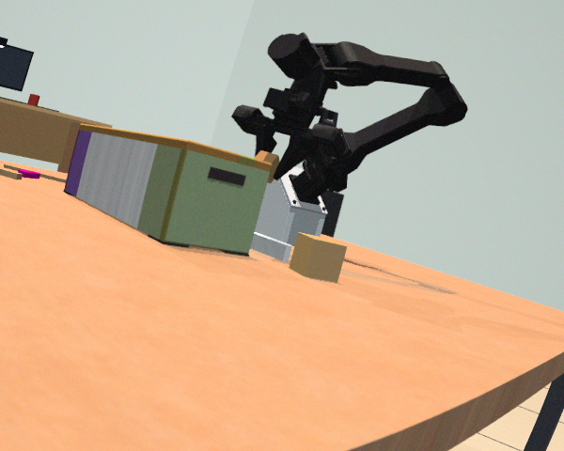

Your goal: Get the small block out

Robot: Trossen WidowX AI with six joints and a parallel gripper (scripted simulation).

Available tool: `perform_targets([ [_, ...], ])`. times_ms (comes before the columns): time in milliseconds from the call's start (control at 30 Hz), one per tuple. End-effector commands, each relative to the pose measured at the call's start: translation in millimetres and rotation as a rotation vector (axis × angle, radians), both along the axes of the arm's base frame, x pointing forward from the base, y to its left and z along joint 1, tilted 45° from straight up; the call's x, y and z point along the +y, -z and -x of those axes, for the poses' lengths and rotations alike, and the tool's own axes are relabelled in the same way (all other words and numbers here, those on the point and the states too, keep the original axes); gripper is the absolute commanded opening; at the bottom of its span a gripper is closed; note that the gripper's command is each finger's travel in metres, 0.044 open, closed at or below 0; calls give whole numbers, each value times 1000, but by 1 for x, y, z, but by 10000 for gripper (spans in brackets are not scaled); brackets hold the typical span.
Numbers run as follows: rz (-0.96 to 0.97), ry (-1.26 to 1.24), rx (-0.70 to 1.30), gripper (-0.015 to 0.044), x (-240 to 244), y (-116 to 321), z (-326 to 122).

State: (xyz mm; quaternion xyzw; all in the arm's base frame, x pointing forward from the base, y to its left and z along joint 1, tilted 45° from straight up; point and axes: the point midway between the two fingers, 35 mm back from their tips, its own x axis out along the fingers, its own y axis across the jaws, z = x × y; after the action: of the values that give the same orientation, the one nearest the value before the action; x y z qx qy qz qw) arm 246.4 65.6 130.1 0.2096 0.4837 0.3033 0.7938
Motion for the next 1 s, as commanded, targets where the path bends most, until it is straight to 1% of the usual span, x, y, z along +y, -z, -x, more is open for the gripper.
perform_targets([
  [0, -79, 117, 126, 0, -3, -2, 2],
  [967, -584, 855, 984, 0, -23, -12, 14],
])
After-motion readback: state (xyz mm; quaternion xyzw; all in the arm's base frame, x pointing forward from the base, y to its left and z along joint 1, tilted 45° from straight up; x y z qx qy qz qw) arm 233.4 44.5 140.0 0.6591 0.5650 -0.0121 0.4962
